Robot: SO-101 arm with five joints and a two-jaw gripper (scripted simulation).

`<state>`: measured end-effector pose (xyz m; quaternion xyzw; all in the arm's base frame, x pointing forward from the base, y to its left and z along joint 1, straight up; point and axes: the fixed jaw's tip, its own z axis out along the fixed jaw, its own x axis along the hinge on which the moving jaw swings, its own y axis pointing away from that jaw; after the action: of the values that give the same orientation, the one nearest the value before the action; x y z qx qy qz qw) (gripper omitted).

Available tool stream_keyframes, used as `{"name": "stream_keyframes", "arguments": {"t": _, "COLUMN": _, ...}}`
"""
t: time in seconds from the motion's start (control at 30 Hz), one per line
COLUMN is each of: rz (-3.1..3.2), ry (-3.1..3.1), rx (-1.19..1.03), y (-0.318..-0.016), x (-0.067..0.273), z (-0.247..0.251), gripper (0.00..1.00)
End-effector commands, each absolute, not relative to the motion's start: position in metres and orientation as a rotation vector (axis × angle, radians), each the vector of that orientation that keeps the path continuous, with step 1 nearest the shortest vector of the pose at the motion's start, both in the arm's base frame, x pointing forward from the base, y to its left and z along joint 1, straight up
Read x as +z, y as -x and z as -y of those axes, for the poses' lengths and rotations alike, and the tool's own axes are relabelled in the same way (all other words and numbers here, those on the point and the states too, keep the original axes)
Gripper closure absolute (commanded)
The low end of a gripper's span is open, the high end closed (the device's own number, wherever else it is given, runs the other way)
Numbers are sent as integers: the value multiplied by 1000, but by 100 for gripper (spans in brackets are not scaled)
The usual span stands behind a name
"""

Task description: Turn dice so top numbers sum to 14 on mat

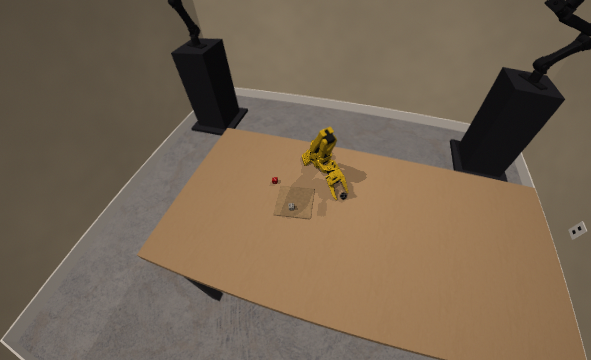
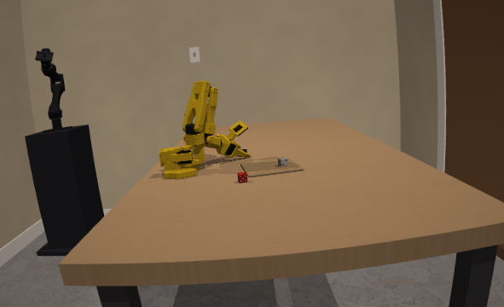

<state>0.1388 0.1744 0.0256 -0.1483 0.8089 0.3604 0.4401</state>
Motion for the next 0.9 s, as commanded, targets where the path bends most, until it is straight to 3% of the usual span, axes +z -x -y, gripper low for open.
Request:
{"name": "stream_keyframes", "arguments": {"t": 0.0, "rz": -2157, "ry": 101, "rx": 1030, "y": -136, "x": 10, "z": -178, "gripper": 71}}
{"name": "stream_keyframes", "arguments": {"t": 0.87, "rz": -2290, "ry": 241, "rx": 889, "y": -156, "x": -27, "z": -210, "gripper": 71}}
